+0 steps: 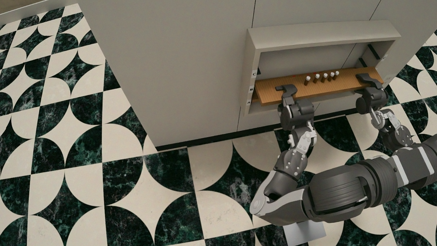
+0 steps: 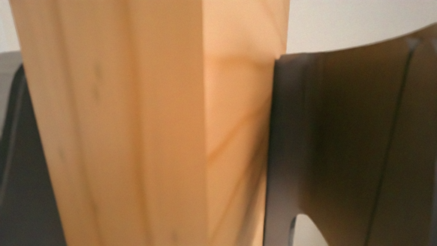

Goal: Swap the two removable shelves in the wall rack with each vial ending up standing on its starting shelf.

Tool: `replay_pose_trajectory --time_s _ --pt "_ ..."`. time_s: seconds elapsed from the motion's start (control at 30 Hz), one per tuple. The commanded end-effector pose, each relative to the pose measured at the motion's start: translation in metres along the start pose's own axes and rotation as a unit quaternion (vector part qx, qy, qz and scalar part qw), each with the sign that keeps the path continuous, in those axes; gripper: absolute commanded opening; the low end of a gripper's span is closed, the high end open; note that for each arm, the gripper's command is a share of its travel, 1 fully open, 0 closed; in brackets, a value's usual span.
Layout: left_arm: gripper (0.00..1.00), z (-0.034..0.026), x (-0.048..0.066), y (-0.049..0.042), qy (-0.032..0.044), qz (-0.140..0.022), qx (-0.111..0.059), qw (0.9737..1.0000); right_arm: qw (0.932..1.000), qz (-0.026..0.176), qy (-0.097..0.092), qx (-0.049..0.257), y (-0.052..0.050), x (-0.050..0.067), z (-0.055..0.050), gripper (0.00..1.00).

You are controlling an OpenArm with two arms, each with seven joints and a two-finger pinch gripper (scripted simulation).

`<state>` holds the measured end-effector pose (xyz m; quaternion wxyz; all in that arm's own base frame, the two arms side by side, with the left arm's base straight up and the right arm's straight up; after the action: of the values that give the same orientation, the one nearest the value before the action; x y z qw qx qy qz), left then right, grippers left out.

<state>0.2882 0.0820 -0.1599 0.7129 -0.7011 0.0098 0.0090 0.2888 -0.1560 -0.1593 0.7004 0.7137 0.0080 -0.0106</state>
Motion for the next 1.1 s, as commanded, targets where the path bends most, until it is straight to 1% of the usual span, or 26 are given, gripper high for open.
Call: replay_pose_trajectory --time_s 0.0,0.27,0.33,0.83,0.9,1.07 --pt "0.0 0.0009 0.003 -0.0043 -0.0006 -0.013 0.0 0.9999 0.9999 0.013 0.002 -0.001 0.005 0.002 -0.001 0.0" --pt "0.0 0.0009 0.013 -0.0039 -0.0006 -0.013 0.0 0.9999 0.9999 0.013 0.002 -0.001 0.004 0.012 -0.001 0.0" --pt "0.0 0.0009 0.013 -0.0039 -0.0006 -0.013 0.0 0.9999 0.9999 0.013 0.002 -0.001 0.004 0.012 -0.001 0.0" --pt "0.0 0.0009 0.032 -0.0053 -0.0006 -0.013 0.0 0.9999 0.9999 0.013 0.002 -0.001 0.005 0.031 -0.001 0.0" --pt "0.0 0.0009 0.032 -0.0053 -0.0006 -0.013 0.0 0.9999 0.9999 0.013 0.002 -0.001 0.005 0.031 -0.001 0.0" --pt "0.0 0.0009 0.038 -0.0055 -0.0006 -0.013 0.0 0.9999 0.9999 0.013 0.002 -0.001 0.005 0.038 -0.001 0.0"
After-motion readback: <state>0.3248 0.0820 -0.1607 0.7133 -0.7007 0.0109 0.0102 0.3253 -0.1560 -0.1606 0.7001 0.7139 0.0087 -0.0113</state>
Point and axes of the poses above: on each arm, the point where the finger pads meet when closed, its own x axis out along the fingers, its own y axis across the jaws, z = x × y, the point moved 6 cm from there along -x, back along the fingers, and after that the axes turned 1 degree about x, right-handed, at the moved point
